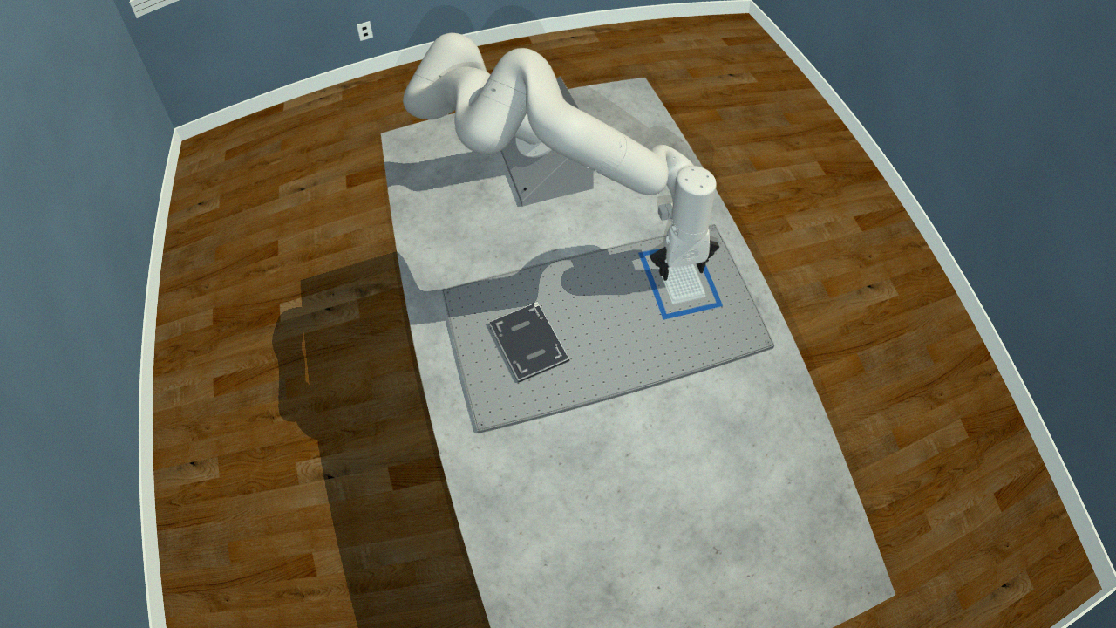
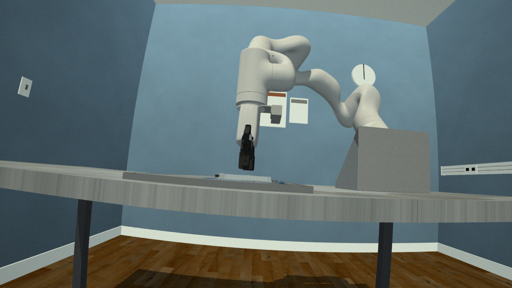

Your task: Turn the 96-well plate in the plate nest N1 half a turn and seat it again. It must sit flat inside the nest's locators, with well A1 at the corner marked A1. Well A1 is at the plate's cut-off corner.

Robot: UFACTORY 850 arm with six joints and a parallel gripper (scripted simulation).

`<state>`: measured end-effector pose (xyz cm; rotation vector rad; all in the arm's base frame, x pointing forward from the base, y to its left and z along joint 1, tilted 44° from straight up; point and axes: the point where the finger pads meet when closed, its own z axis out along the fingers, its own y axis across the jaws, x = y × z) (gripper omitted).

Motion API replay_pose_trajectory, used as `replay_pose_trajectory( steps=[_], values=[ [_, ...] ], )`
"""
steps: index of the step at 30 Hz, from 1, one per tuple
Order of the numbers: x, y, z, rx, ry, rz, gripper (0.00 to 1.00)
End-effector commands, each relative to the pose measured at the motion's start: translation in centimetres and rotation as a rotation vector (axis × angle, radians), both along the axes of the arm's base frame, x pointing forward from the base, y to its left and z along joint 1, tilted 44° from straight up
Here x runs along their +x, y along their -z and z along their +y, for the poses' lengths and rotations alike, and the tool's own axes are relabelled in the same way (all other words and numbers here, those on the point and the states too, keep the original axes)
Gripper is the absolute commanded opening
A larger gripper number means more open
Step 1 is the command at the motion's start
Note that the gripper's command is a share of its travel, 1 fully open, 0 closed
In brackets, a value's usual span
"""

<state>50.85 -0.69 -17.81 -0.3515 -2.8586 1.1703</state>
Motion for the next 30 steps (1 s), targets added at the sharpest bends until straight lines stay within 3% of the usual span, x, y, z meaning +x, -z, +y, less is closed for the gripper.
replay_pose_trajectory(
  steps=[1, 30],
  values=[
    [0.1, 0.1, -0.1, 0.001, -0.001, -0.001, 1.00],
    [-0.1, 1.3, -1.2, 0.001, -0.001, -0.001, 1.00]
  ],
)
